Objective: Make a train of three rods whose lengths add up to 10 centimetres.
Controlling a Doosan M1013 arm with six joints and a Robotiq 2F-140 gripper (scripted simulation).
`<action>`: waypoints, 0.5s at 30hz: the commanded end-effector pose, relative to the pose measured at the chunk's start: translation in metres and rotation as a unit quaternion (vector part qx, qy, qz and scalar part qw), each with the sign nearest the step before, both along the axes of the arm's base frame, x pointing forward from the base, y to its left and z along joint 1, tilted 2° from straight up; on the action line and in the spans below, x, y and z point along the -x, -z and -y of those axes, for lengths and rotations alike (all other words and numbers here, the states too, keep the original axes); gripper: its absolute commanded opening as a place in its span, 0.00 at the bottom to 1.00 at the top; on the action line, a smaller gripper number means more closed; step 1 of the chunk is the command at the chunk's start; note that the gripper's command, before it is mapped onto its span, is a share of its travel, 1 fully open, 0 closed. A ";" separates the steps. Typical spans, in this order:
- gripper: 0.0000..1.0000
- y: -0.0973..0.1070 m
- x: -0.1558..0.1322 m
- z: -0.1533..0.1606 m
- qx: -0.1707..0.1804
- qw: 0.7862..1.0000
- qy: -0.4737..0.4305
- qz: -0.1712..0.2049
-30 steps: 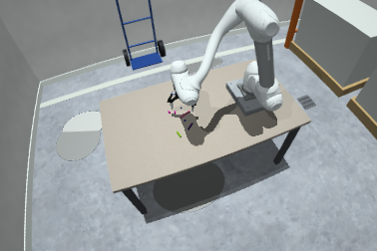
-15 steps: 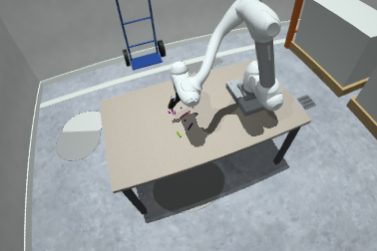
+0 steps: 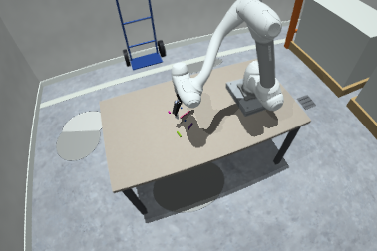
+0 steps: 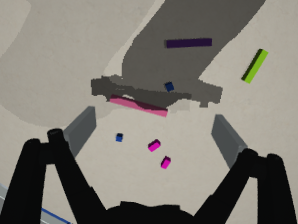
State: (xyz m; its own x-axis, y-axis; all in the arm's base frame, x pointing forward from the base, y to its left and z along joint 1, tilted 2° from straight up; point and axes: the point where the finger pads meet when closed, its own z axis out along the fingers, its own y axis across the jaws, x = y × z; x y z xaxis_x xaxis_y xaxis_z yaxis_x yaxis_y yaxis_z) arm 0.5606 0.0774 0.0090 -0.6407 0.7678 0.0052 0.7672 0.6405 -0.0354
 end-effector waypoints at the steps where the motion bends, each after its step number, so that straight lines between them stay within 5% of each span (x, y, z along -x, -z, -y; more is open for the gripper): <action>1: 1.00 0.000 0.000 -0.002 -0.009 0.998 -0.063 -0.002; 15: 1.00 0.000 0.000 -0.003 -0.010 0.995 -0.101 -0.002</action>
